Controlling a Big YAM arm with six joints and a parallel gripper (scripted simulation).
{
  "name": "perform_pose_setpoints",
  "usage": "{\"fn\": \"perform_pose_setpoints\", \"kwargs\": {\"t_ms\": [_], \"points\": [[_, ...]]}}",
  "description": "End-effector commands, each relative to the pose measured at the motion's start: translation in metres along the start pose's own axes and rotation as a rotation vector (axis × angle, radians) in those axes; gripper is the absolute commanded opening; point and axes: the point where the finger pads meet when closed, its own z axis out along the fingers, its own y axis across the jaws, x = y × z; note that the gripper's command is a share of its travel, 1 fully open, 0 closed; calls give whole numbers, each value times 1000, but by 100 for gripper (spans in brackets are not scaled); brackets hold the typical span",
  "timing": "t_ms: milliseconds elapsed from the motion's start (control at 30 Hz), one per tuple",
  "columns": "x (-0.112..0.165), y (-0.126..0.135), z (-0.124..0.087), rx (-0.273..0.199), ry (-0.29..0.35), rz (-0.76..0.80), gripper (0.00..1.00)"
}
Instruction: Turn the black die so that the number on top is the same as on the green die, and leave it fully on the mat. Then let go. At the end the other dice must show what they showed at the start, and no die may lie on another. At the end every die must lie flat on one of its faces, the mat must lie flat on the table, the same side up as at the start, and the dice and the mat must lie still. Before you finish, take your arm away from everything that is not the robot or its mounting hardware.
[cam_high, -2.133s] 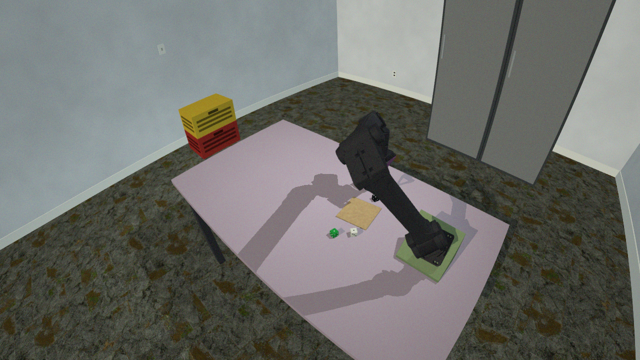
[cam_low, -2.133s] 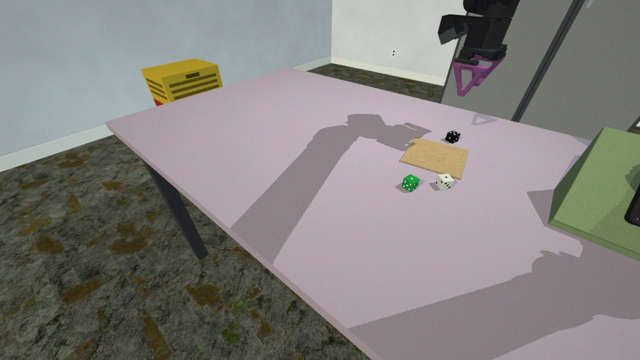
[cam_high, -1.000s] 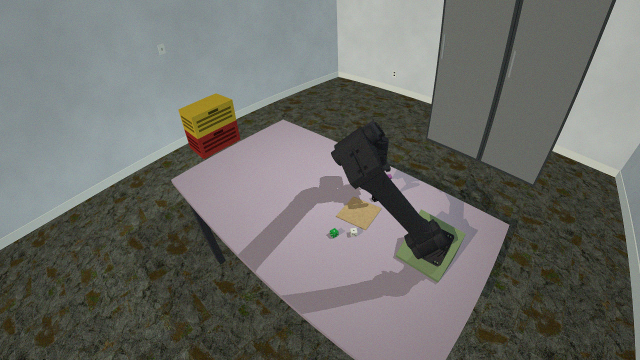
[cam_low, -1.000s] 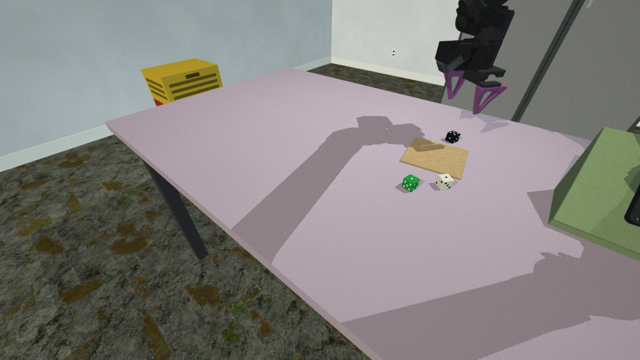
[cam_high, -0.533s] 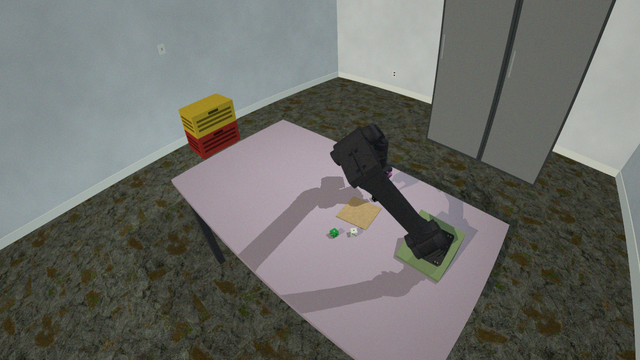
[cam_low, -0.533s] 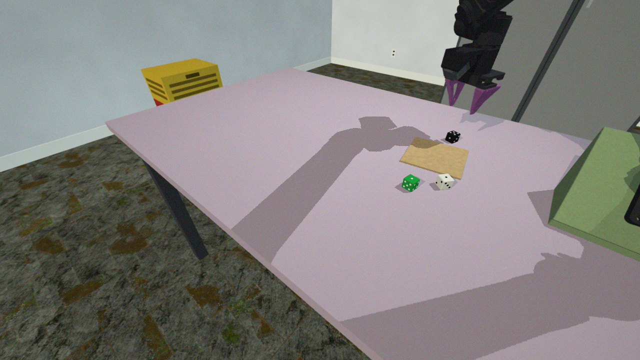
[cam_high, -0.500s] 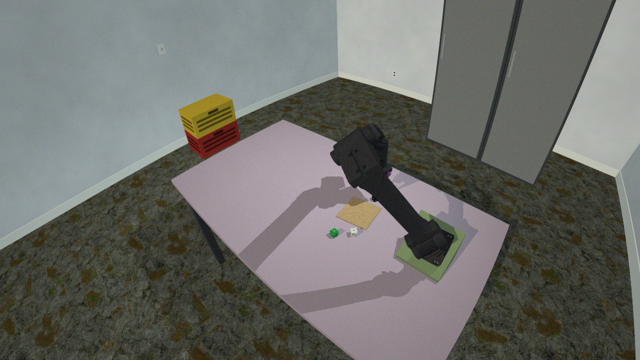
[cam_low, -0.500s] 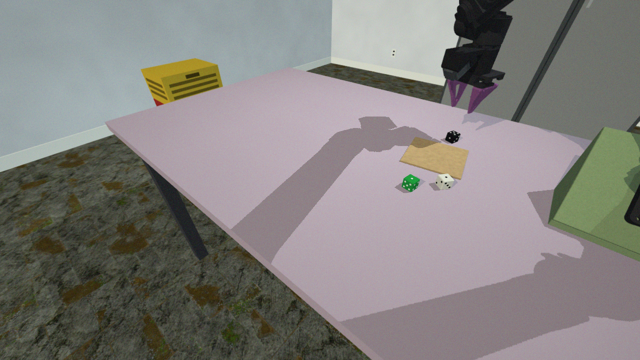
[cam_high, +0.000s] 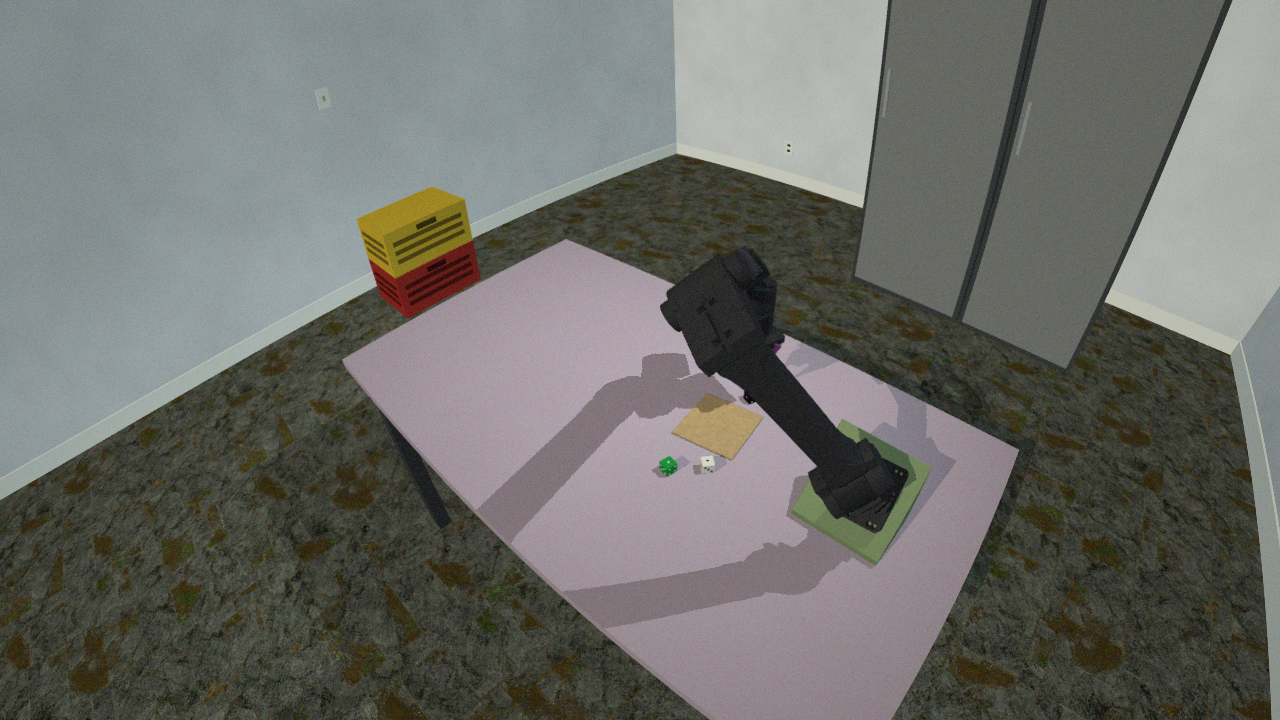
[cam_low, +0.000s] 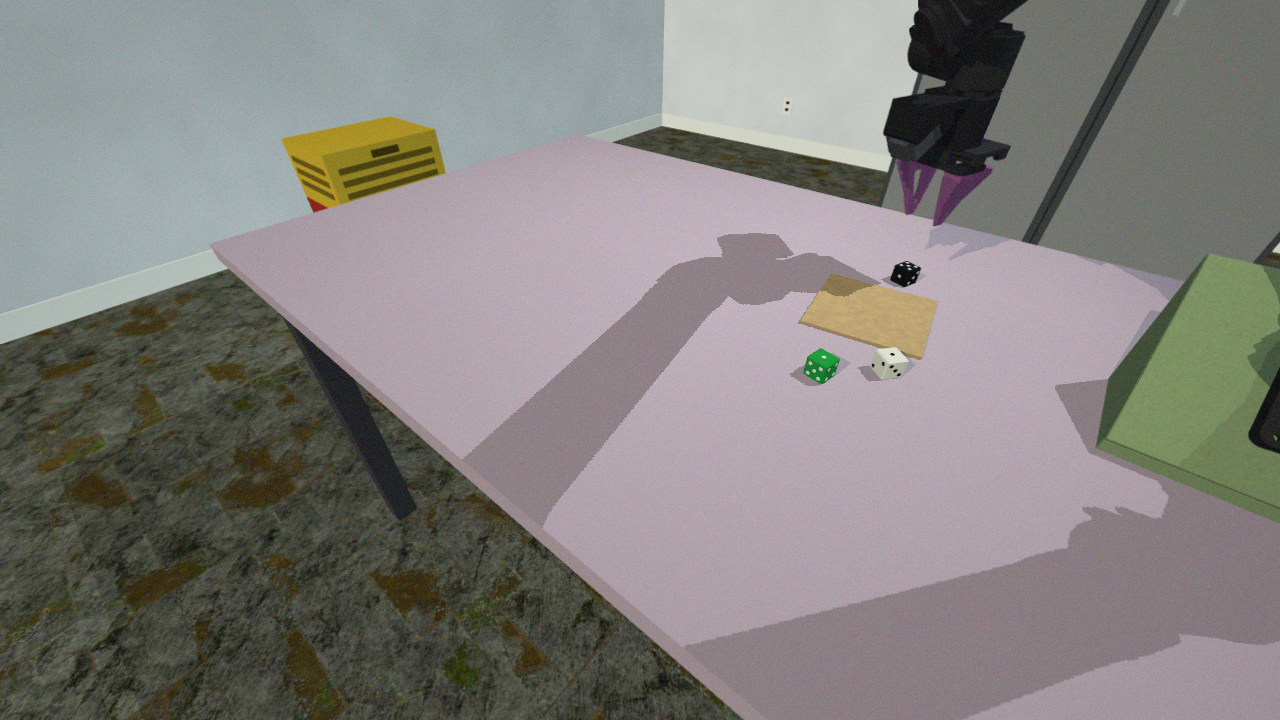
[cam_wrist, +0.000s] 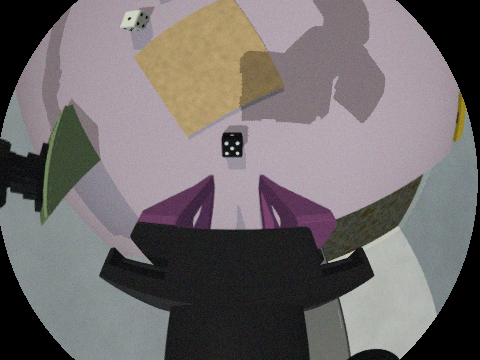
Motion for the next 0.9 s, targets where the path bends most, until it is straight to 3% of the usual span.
{"fn": "perform_pose_setpoints", "kwargs": {"t_ms": [0, 867], "points": [[-3, 2, 9, -9, -1, -18, 40], [-2, 2, 13, -12, -3, -1, 40]]}}
